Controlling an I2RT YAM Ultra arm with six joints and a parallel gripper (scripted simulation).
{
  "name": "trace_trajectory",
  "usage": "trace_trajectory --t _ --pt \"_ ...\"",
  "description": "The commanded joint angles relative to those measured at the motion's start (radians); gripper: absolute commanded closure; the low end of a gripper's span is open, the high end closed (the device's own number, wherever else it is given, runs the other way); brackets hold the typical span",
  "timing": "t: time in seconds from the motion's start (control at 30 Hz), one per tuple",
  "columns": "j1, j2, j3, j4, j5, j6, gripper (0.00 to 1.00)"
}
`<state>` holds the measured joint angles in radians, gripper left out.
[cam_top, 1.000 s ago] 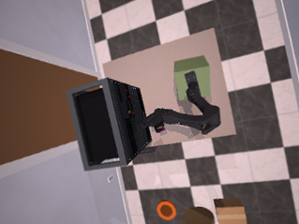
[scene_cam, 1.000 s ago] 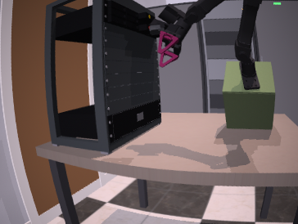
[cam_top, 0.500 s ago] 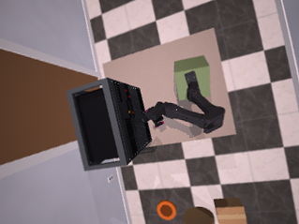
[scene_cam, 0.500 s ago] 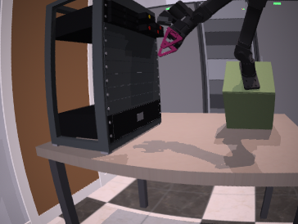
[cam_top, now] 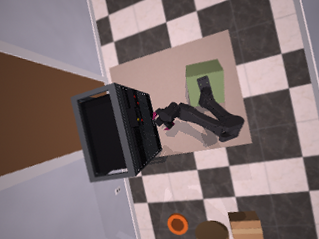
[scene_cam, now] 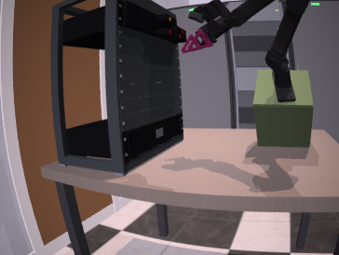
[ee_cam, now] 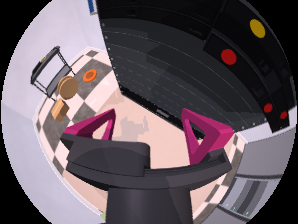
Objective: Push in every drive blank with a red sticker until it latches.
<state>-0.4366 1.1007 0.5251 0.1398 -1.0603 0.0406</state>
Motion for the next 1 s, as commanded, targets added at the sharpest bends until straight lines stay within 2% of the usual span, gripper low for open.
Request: trace_trajectory --t 0.0,0.53,0.6,0.97 --pt "-0.035 -0.031 -0.018 0.049 -0.011 -0.065 0.0" --pt "-0.245 -0.121 -0.138 0.219 -0.025 -0.308 0.0" --pt "-0.245 -0.121 -0.138 0.219 -0.025 -0.308 0.0" --pt "-0.411 -0.193 -0.233 0.353 -0.037 -0.5 0.0"
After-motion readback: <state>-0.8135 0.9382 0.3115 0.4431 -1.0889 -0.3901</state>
